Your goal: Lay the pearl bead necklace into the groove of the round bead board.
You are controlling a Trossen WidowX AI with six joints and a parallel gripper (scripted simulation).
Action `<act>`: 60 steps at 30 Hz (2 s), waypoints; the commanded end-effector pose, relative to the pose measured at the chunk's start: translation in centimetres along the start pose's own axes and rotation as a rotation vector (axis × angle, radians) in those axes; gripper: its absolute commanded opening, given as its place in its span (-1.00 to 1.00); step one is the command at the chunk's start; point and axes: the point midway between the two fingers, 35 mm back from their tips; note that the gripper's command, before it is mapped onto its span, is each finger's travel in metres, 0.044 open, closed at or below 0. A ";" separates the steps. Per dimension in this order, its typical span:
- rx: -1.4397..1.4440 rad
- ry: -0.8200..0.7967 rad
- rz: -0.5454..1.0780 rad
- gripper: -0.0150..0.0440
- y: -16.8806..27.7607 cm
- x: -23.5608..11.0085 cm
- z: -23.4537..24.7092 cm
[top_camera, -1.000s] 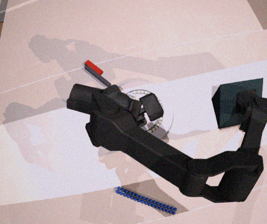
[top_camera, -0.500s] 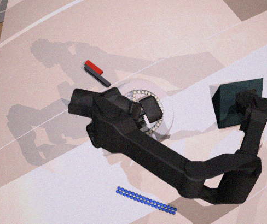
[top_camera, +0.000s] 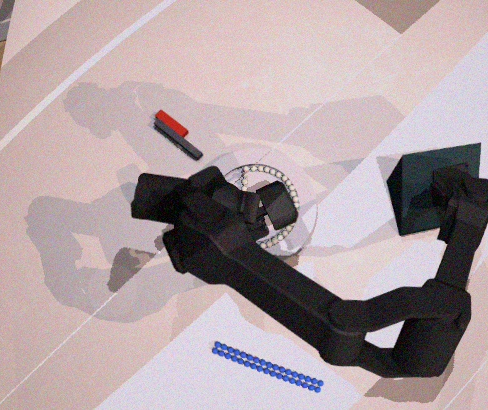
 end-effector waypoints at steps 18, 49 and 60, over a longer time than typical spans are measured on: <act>0.000 0.000 0.000 -0.49 0.0 0.0 0.0; 0.000 0.000 0.000 -0.49 0.0 0.0 0.0; 0.009 -0.005 0.004 -0.49 0.0 -0.9 0.0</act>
Point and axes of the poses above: the point midway between the two fingers, 35 mm back from their tips, its own x axis out along the fingers, its own z axis across the jaws, y = z × x, and after that the axes turned 8 degrees about -x, right-handed
